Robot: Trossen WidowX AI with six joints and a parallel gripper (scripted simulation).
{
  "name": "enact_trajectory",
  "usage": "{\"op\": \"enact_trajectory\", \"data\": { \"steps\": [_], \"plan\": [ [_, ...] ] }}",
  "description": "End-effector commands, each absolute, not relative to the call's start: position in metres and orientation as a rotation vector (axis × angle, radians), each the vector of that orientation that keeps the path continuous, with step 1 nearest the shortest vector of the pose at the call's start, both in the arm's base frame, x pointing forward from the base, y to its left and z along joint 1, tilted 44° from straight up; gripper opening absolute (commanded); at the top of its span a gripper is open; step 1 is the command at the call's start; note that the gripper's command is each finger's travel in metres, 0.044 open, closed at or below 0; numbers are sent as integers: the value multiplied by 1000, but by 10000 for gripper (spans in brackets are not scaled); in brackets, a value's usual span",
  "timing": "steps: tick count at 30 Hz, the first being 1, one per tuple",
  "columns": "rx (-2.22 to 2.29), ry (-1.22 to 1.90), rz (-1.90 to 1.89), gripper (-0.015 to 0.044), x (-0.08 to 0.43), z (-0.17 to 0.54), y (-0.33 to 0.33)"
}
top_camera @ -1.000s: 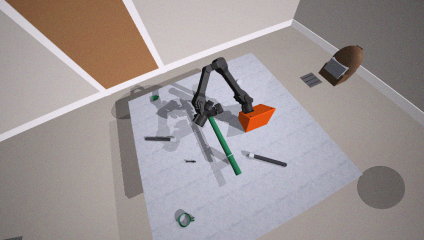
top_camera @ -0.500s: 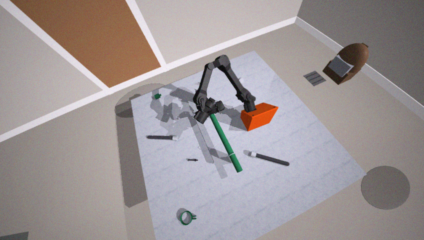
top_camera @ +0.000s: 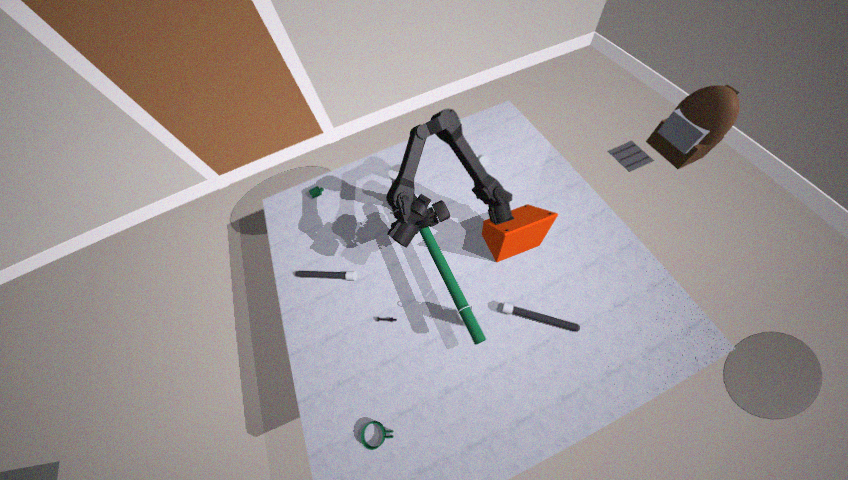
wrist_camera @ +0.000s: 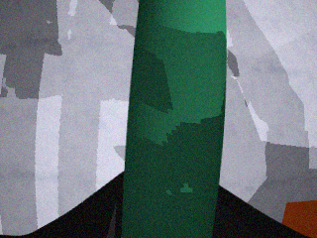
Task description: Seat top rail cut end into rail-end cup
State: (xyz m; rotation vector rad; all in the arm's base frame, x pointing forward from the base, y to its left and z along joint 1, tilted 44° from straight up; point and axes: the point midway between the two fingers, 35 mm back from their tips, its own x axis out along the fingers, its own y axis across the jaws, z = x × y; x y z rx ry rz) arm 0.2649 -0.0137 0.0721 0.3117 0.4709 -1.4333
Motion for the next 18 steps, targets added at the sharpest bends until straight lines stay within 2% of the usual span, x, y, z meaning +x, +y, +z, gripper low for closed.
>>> {"op": "enact_trajectory", "data": {
  "steps": [1,11,18],
  "plan": [
    [314,469,-1431,184,265,72,-13],
    [318,476,-1429,440,262,72,10],
    [315,475,-1432,440,256,72,40]
  ]
}}
